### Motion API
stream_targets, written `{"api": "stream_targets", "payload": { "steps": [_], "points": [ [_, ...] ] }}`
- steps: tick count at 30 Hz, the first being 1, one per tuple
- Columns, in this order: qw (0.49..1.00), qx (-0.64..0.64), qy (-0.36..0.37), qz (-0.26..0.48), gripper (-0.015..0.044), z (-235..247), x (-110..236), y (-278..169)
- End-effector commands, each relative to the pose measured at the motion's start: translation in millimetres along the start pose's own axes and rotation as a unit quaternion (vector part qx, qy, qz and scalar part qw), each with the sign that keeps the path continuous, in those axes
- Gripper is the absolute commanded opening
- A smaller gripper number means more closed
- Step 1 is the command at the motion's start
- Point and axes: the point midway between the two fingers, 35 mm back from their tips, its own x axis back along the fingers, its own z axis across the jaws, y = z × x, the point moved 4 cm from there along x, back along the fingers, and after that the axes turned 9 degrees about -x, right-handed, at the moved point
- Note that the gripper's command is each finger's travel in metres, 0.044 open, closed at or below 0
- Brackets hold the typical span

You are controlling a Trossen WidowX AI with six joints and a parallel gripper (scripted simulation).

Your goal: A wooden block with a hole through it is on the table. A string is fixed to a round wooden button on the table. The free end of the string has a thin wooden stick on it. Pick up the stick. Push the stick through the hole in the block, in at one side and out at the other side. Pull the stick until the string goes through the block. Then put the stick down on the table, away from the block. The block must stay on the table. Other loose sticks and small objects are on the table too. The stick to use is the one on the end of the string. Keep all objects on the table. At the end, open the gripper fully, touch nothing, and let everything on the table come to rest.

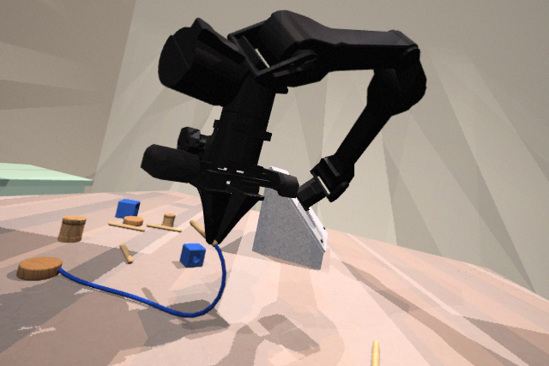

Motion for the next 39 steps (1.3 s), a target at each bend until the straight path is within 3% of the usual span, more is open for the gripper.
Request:
{"api": "stream_targets", "payload": {
  "steps": [1, 16, 39],
  "points": [
    [1.000, -0.001, -0.004, 0.012, 0.0000, 0.0, -6.7, 3.6],
    [0.999, 0.001, -0.009, 0.044, 0.0000, 0.3, -21.8, 11.0],
    [0.999, 0.004, -0.008, 0.044, 0.0000, -2.2, -19.0, -17.1]
  ]
}}
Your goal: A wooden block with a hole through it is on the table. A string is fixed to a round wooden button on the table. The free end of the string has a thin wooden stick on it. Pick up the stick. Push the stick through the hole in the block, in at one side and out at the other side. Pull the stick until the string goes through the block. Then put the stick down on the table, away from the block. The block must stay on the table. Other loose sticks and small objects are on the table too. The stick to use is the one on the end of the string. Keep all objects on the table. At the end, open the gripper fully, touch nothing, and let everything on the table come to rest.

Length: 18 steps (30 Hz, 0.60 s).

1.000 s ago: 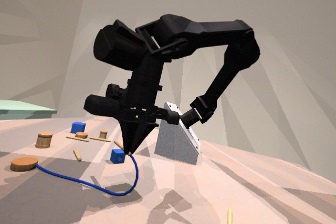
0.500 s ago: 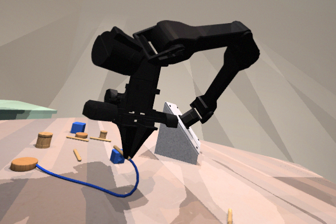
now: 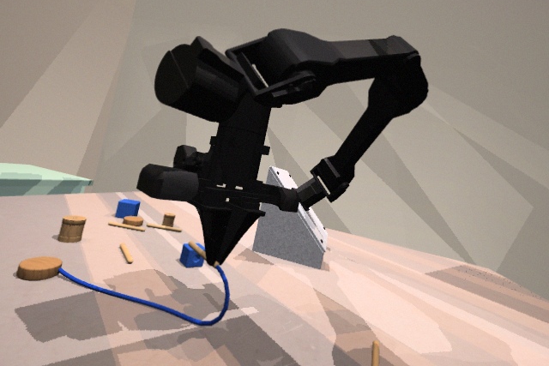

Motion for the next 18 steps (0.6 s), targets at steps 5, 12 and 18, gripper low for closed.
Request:
{"api": "stream_targets", "payload": {
  "steps": [5, 12, 18],
  "points": [
    [1.000, -0.001, -0.002, 0.001, 0.0000, -2.5, -1.1, -12.6],
    [1.000, 0.000, -0.003, 0.001, 0.0000, -4.1, -1.3, -21.6],
    [1.000, 0.000, -0.003, 0.002, 0.0000, -5.6, -1.4, -29.2]
  ]
}}
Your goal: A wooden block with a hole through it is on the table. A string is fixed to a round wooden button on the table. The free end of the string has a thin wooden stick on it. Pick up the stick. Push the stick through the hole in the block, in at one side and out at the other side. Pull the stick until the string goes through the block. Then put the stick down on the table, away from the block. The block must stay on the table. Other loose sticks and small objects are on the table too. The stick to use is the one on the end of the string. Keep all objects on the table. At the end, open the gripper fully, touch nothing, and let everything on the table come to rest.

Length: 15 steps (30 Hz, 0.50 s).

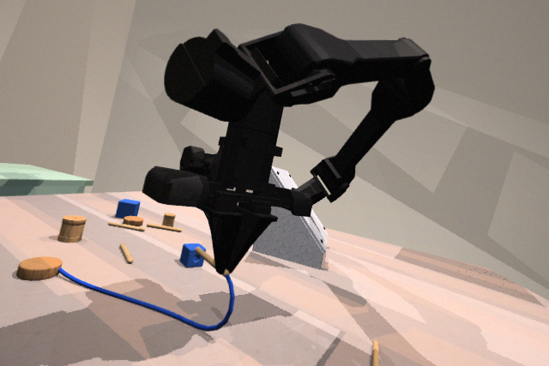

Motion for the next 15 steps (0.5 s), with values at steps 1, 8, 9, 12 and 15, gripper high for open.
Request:
{"api": "stream_targets", "payload": {
  "steps": [1, 8, 9, 12, 15],
  "points": [
    [1.000, -0.001, -0.003, 0.001, 0.0000, -2.4, -1.3, -7.7],
    [1.000, -0.001, -0.003, 0.002, 0.0000, -4.4, -1.4, -16.6],
    [1.000, -0.001, -0.003, 0.002, 0.0000, -4.7, -1.4, -17.8],
    [1.000, -0.002, -0.003, 0.002, 0.0000, -5.6, -1.5, -21.6],
    [1.000, -0.002, -0.004, 0.003, 0.0000, -6.5, -1.6, -25.3]
  ]
}}
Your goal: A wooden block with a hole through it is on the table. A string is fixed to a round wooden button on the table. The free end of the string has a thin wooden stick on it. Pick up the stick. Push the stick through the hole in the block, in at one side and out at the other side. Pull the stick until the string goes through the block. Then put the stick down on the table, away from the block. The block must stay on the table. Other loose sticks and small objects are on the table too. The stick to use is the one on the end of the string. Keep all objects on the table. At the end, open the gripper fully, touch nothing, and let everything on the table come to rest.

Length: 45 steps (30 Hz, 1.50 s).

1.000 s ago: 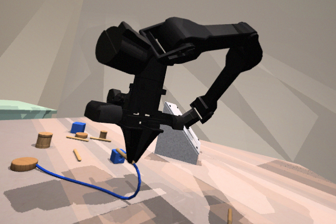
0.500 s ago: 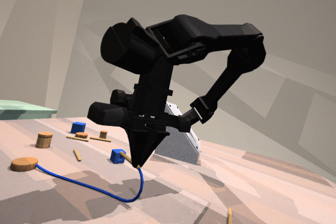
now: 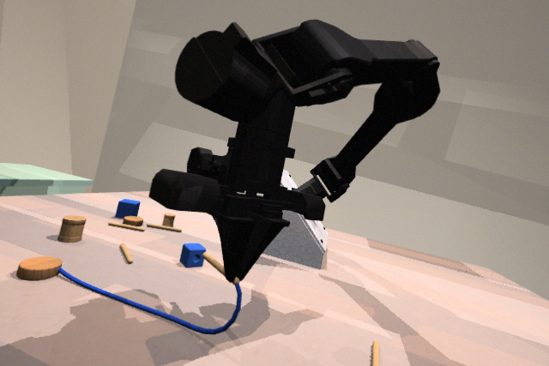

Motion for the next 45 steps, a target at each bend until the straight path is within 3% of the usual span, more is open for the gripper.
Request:
{"api": "stream_targets", "payload": {
  "steps": [1, 45],
  "points": [
    [1.000, -0.001, -0.003, 0.001, 0.0000, -2.9, -1.4, -7.5],
    [1.000, -0.002, -0.004, 0.001, 0.0000, -30.0, -33.0, 10.6]
  ]
}}
